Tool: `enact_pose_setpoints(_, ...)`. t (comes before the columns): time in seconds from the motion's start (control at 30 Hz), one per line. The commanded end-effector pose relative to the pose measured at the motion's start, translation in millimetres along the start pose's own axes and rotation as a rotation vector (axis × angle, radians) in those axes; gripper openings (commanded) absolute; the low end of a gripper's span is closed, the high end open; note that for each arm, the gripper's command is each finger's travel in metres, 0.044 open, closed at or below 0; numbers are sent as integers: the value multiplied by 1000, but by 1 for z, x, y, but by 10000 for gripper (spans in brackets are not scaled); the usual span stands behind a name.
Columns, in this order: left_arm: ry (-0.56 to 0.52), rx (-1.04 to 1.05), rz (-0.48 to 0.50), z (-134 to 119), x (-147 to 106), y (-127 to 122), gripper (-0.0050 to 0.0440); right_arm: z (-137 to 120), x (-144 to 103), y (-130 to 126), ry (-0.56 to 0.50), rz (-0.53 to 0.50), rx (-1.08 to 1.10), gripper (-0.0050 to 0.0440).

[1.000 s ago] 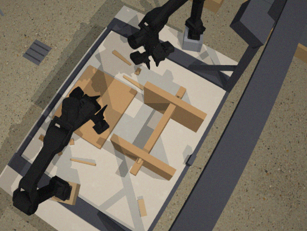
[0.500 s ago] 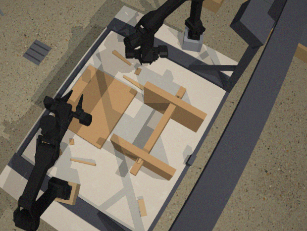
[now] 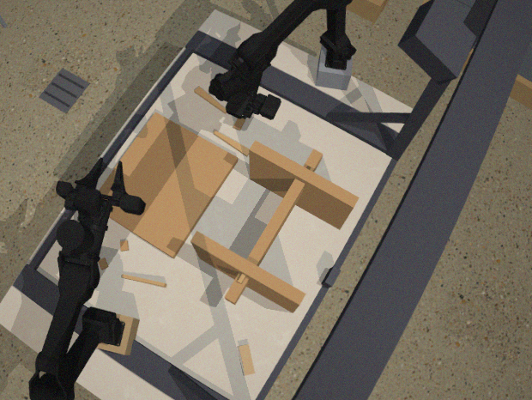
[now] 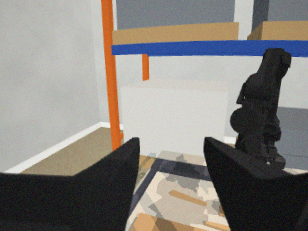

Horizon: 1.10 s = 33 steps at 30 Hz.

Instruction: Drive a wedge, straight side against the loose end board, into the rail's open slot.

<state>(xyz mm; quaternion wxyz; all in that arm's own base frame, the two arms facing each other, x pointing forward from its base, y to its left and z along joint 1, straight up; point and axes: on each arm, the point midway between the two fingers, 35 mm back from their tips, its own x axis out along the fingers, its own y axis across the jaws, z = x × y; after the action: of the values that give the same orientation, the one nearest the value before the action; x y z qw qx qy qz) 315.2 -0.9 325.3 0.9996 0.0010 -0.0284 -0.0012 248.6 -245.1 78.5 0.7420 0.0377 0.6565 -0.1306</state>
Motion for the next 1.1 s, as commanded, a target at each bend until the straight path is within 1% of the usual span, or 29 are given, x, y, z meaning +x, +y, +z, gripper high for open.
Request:
enact_pose_setpoints(0.0, 1, -4, 10, -2, 0, 3, 201, 1, 7, -8, 18, -66, 134, 175)
enact_pose_setpoints(0.07, -6, -3, 10, 1, 0, 2, 201, 3, 9, -12, 18, -84, 170, 175)
enact_pose_setpoints(0.1, -2, -3, 10, -1, 0, 3, 201, 8, 2, -14, -4, -87, 159, 175)
enact_pose_setpoints(0.17, -8, -3, 10, 1, -1, 2, 201, 0, 13, -12, 30, -94, 202, 175)
enact_pose_setpoints(0.23, -8, -3, 9, 2, -1, 2, 201, -4, 23, -17, 51, -135, 299, 175)
enact_pose_setpoints(0.53, -8, -3, 9, 1, -1, 2, 201, -9, 45, -34, 55, -291, 622, 175)
enact_pose_setpoints(0.6, -8, -3, 9, 1, -1, 2, 201, -9, 45, -34, 55, -291, 622, 175)
enact_pose_setpoints(0.63, -8, -3, 9, 1, -1, 2, 201, -8, 46, -37, 46, -310, 658, 175)
enact_pose_setpoints(0.67, -8, -3, 9, 1, -1, 2, 201, -2, 41, -40, 27, -308, 650, 175)
enact_pose_setpoints(0.73, -8, -3, 9, 1, -1, 2, 201, -11, 50, -38, 52, -325, 688, 175)
enact_pose_setpoints(0.77, -8, -3, 9, 1, -1, 2, 201, -15, 56, -39, 58, -351, 737, 175)
enact_pose_setpoints(1.07, -8, -3, 9, 1, -1, 2, 201, -21, 73, -55, -17, -524, 1058, 175)
